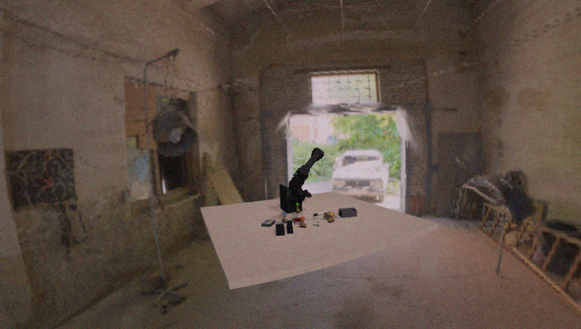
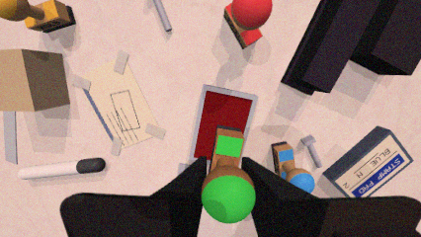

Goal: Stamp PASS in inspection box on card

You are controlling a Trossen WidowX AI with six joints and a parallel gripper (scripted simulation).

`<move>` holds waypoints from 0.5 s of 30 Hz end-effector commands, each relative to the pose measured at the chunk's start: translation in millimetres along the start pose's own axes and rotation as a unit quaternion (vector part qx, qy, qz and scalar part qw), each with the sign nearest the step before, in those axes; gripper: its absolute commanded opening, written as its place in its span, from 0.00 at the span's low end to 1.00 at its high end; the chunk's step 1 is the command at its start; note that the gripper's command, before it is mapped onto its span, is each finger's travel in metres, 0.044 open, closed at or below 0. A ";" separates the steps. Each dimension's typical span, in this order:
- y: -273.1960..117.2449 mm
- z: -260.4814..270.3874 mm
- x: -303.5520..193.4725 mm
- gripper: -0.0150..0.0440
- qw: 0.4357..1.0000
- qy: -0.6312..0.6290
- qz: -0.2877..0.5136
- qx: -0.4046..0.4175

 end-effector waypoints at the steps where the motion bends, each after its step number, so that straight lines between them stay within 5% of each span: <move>1: 3.9 -0.8 -0.6 0.25 1.000 0.000 0.002 0.001; 15: 13.2 -1.2 -0.2 0.25 1.000 0.000 0.002 0.001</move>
Point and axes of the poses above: the point midway between the two fingers, 35 mm back from their tips, its own y axis out along the fingers, its own z axis across the jaws, x = y × z, the point moved 3 cm from there along -y, back along the fingers, and after that the axes turned 10 degrees about y, right-handed, at the moved point
